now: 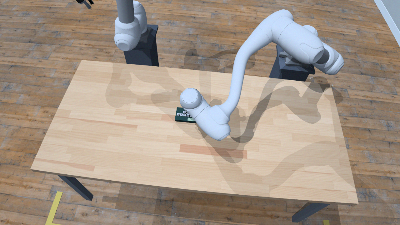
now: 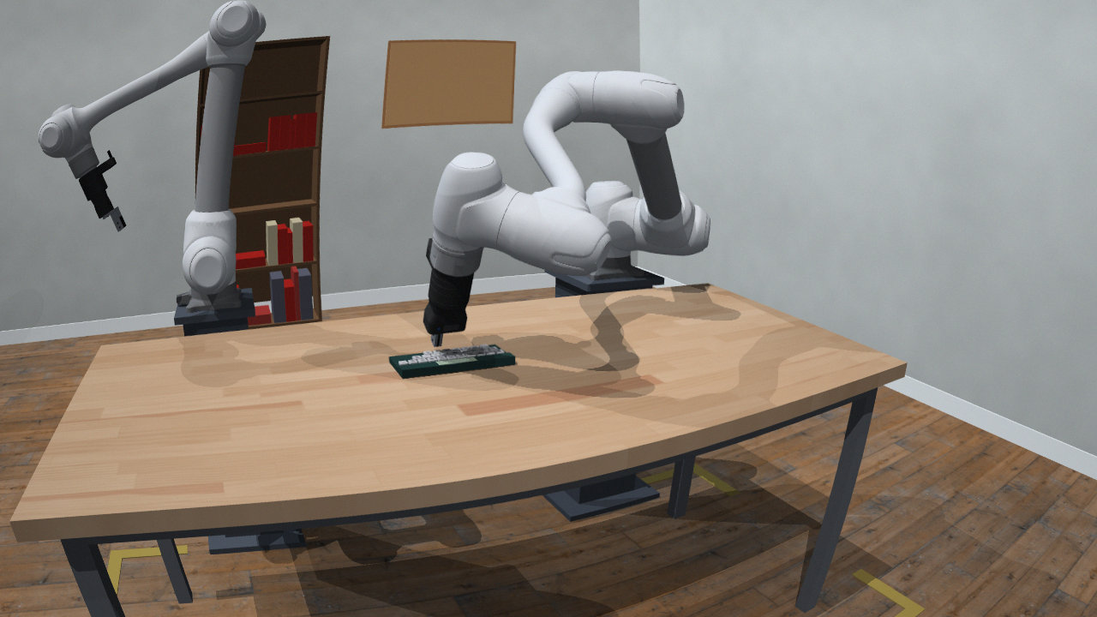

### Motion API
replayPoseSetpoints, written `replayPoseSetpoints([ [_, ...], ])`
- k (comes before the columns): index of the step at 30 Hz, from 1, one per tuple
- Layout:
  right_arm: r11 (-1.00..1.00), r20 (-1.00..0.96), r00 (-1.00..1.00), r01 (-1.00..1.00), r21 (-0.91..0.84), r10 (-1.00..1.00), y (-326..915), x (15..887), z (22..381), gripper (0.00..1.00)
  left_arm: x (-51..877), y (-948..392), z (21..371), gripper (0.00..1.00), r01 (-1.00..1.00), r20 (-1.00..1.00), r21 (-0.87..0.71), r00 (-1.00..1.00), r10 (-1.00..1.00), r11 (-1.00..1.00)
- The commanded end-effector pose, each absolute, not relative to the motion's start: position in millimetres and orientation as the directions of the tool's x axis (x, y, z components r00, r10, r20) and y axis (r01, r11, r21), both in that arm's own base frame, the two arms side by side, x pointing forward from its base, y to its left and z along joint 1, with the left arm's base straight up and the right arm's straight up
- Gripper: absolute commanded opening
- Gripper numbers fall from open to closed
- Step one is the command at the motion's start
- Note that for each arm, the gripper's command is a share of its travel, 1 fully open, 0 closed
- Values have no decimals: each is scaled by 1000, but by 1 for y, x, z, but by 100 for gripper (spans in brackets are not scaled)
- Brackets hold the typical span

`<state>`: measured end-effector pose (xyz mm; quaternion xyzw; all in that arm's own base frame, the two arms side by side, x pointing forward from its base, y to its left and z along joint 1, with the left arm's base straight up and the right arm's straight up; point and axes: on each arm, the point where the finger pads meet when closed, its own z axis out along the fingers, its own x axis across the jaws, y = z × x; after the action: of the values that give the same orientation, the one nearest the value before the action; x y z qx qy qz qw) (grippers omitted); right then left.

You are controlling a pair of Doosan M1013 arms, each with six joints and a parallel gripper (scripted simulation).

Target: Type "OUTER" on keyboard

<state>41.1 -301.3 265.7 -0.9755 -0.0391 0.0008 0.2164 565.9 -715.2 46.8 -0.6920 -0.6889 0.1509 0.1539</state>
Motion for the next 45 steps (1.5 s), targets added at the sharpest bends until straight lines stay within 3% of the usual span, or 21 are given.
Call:
replayPoseSetpoints([
  [1, -903, 22, 997, 79, -422, 77, -300, 42, 269, 100, 565, -716, 41, 0, 905, -4, -425, 3, 1000, -4],
  [45, -903, 22, 997, 79, -422, 77, -300, 42, 269, 100, 565, -717, 35, 0, 906, -5, -424, 2, 1000, -4],
])
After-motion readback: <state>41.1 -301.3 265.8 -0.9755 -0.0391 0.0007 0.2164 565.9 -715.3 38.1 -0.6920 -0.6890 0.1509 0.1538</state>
